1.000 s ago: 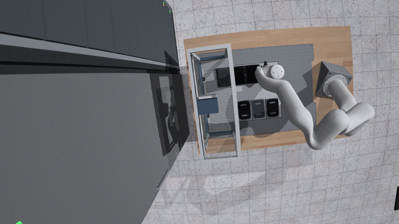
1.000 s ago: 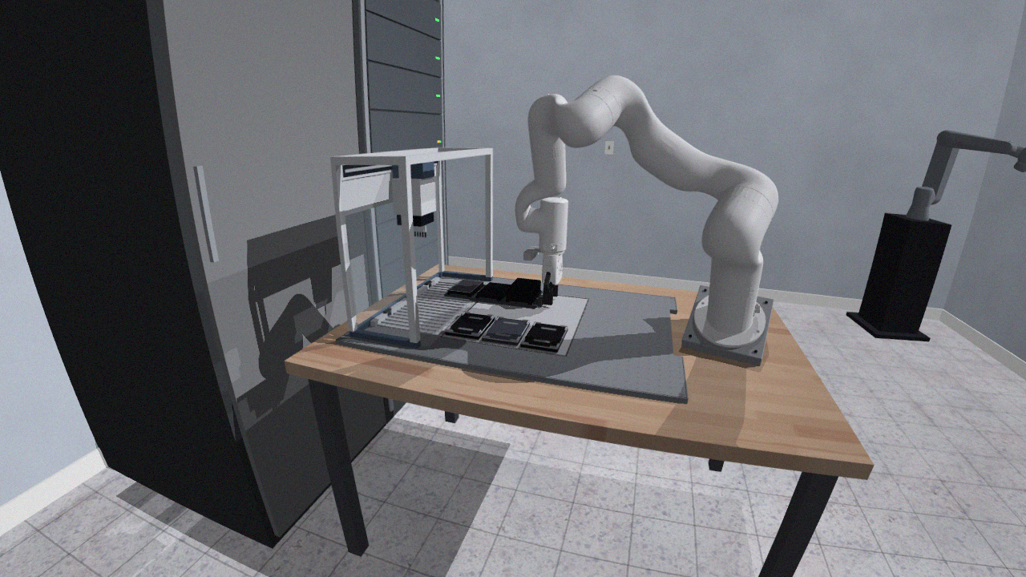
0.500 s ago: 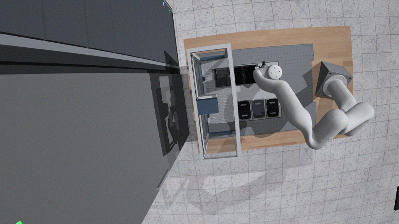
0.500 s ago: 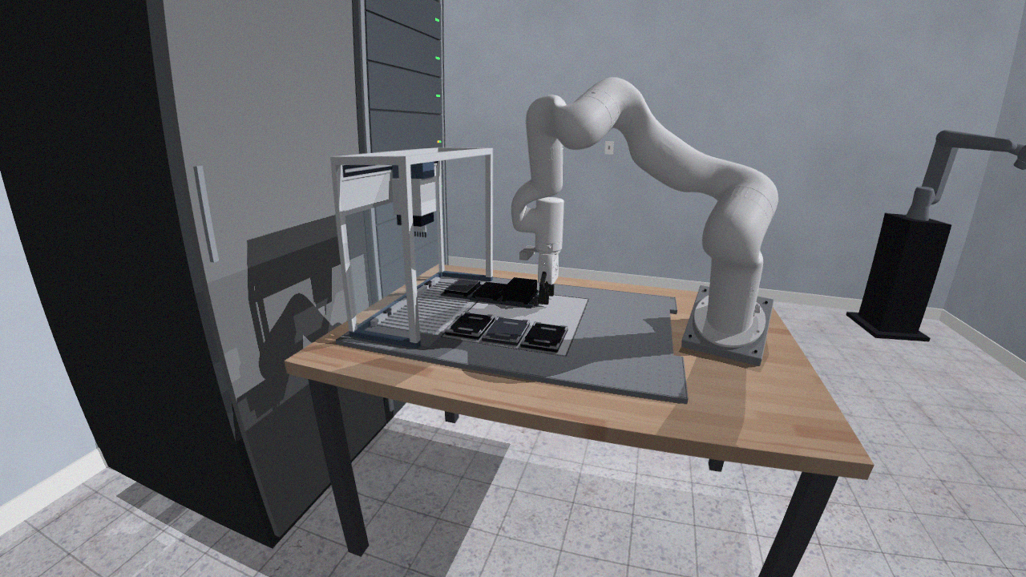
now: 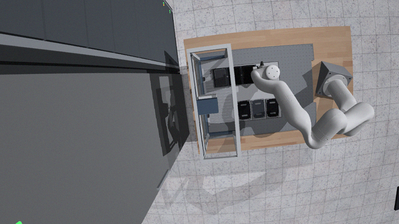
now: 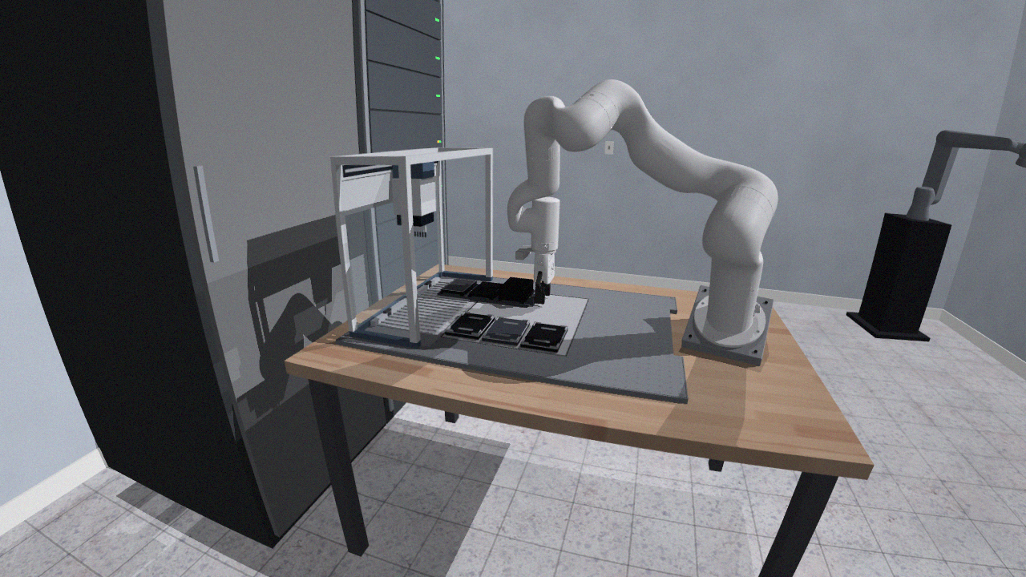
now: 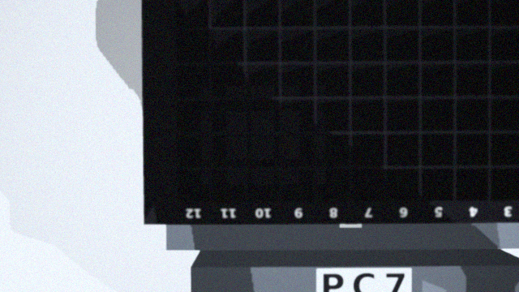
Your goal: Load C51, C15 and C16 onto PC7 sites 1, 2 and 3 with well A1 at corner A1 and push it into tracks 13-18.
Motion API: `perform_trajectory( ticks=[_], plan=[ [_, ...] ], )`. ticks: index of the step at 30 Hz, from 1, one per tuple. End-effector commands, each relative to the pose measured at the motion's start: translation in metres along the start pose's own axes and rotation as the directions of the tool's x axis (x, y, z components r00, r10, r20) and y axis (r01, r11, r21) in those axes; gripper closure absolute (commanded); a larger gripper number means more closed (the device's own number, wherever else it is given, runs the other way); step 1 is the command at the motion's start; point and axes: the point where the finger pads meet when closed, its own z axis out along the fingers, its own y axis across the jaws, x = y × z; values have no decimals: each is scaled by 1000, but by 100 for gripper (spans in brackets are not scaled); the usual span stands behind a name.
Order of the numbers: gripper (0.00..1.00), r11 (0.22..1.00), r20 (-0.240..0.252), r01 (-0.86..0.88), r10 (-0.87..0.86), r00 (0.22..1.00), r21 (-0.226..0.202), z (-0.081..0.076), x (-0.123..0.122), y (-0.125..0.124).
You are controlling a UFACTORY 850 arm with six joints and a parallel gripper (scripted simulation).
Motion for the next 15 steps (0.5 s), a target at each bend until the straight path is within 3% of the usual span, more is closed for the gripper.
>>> perform_trajectory(
  ticks=[1,15],
  plan=[
    [18,1000,-1,0,0,1000,-1,-1,7,0],
    [18,1000,-1,0,0,1000,-1,-1,19,0]
  ],
)
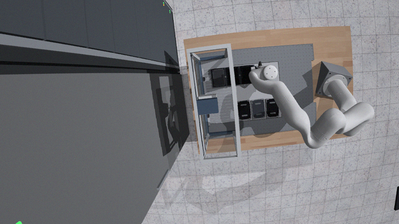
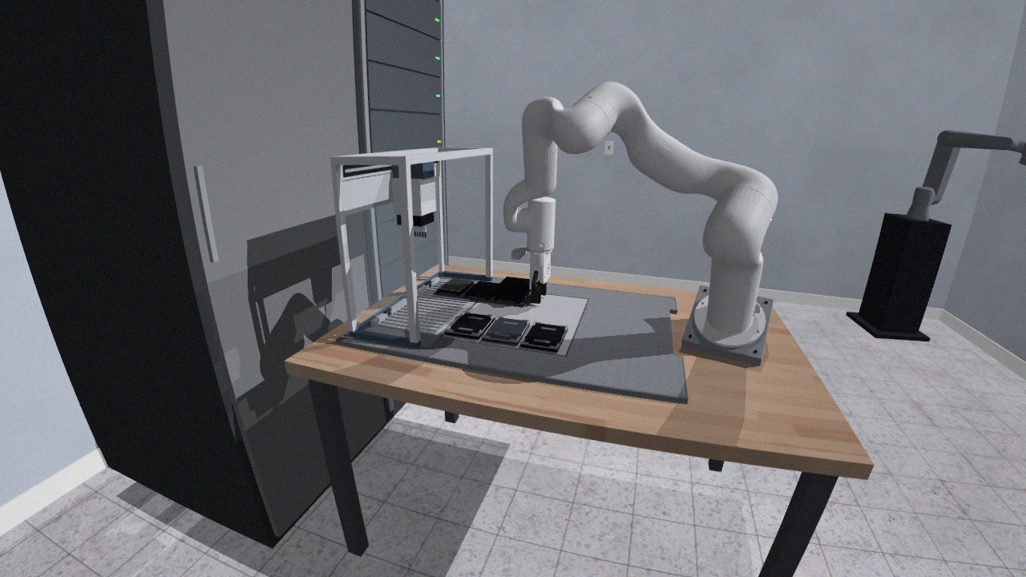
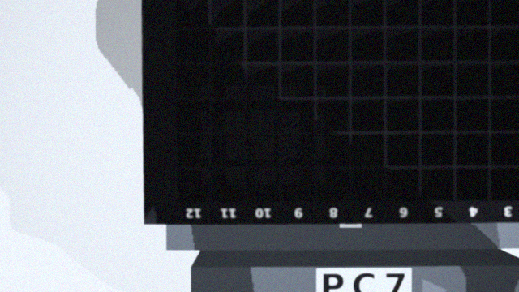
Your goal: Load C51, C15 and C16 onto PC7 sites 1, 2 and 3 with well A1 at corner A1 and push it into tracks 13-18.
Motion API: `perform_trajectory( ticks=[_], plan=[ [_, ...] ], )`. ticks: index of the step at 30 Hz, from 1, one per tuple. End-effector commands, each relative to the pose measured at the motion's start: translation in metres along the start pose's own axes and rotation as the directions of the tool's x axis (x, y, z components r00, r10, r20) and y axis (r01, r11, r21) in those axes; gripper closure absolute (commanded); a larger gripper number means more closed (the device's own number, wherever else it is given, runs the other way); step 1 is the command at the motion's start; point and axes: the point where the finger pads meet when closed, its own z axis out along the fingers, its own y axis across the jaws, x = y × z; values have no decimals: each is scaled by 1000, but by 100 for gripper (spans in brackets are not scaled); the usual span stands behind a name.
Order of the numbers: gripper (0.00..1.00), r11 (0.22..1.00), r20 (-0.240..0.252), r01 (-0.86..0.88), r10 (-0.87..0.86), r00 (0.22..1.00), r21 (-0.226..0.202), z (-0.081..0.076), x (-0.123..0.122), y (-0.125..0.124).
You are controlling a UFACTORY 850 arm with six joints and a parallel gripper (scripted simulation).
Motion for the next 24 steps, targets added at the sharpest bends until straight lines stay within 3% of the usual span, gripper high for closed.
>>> perform_trajectory(
  ticks=[1,24],
  plan=[
    [18,1000,-1,0,0,1000,-1,-1,7,0],
    [18,1000,-1,0,0,1000,-1,-1,27,0]
  ],
)
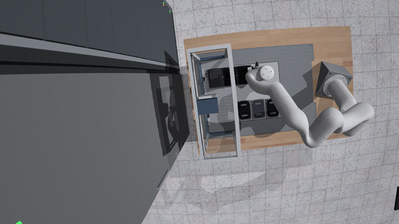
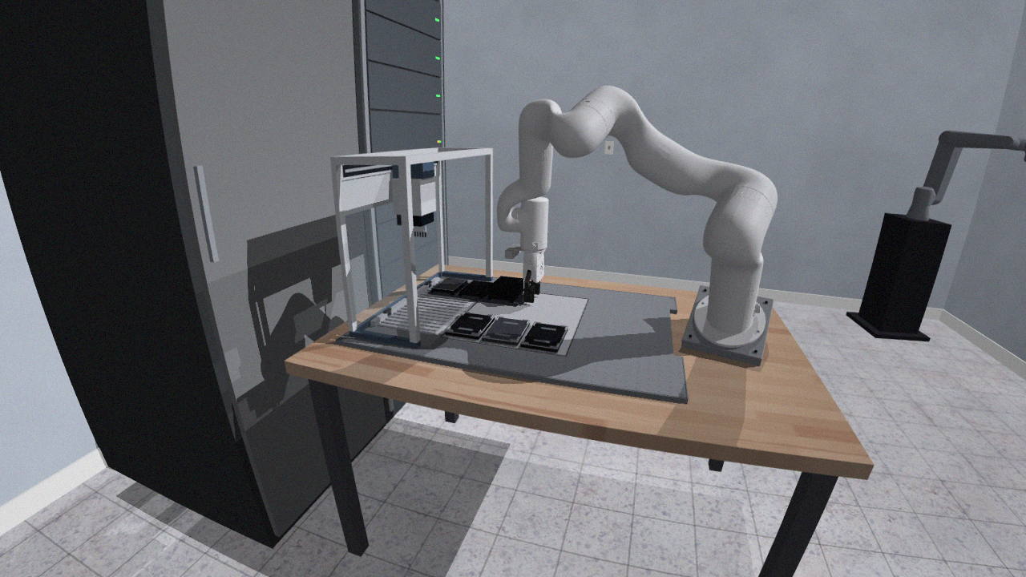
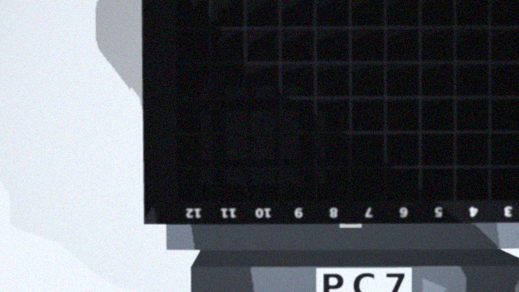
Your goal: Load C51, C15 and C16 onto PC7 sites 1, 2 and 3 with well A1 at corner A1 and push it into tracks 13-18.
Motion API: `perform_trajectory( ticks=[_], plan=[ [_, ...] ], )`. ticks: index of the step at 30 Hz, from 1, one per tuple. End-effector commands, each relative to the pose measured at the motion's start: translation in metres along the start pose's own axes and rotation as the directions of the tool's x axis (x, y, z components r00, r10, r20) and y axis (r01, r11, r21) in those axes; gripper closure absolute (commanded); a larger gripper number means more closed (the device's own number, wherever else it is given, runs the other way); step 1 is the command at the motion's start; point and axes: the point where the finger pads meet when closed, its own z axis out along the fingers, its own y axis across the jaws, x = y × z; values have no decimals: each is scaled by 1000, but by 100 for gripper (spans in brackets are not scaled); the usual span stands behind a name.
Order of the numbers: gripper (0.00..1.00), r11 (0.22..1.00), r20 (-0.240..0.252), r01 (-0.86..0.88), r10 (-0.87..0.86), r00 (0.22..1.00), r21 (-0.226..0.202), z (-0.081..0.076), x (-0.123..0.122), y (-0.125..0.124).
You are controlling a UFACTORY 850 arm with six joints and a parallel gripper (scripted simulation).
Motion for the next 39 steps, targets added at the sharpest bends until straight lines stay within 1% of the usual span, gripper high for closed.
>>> perform_trajectory(
  ticks=[1,11,39],
  plan=[
    [18,1000,-1,0,0,1000,-1,-1,5,0],
    [18,1000,-1,0,0,1000,-1,-1,14,0],
    [18,1000,-1,0,0,1000,-1,-1,21,0]
  ],
)
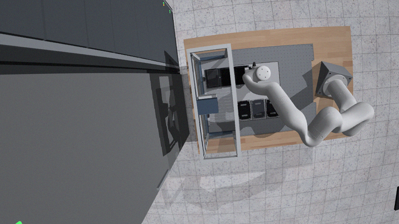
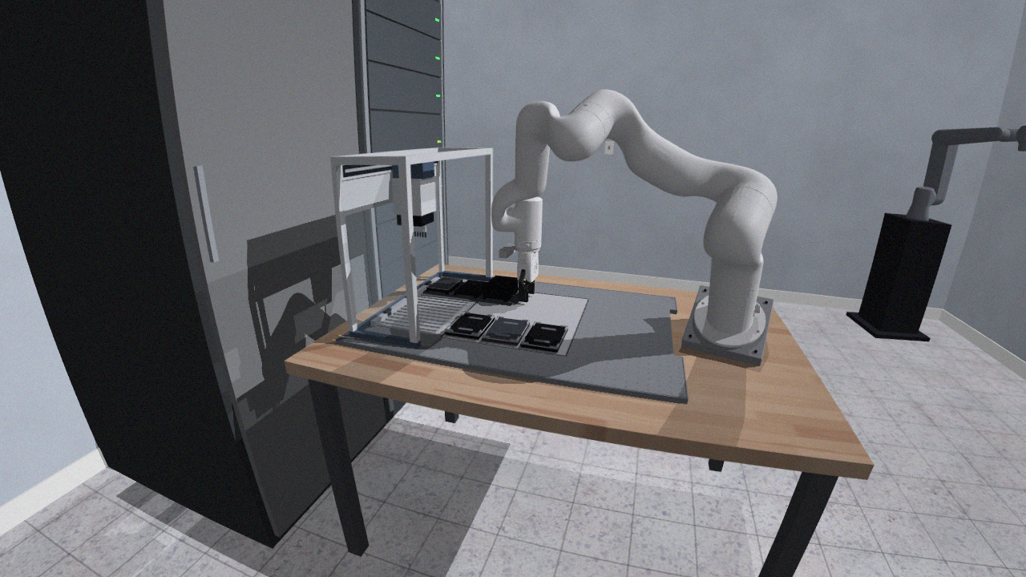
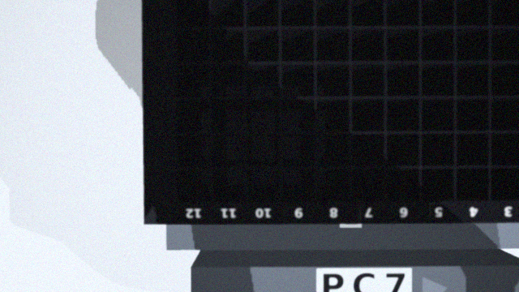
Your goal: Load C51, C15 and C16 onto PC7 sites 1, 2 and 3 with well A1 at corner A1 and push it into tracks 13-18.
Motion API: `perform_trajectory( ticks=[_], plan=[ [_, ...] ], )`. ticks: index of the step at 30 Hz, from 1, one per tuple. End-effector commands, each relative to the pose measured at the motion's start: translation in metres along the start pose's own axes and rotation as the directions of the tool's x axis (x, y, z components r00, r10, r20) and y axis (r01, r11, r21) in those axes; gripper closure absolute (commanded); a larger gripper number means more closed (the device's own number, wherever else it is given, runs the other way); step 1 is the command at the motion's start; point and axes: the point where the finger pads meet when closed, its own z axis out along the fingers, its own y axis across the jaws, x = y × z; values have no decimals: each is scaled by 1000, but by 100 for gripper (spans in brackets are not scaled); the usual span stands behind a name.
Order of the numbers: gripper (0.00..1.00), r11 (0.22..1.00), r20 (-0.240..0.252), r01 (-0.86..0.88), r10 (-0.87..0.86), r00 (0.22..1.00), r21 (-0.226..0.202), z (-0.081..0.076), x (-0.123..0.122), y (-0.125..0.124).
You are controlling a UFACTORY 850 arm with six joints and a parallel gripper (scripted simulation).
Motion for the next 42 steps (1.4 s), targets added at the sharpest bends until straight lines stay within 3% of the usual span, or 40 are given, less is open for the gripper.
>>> perform_trajectory(
  ticks=[1,42],
  plan=[
    [18,1000,-2,1,-1,1000,-1,-1,3,0],
    [18,1000,-2,1,-1,1000,-1,-1,8,0]
  ],
)
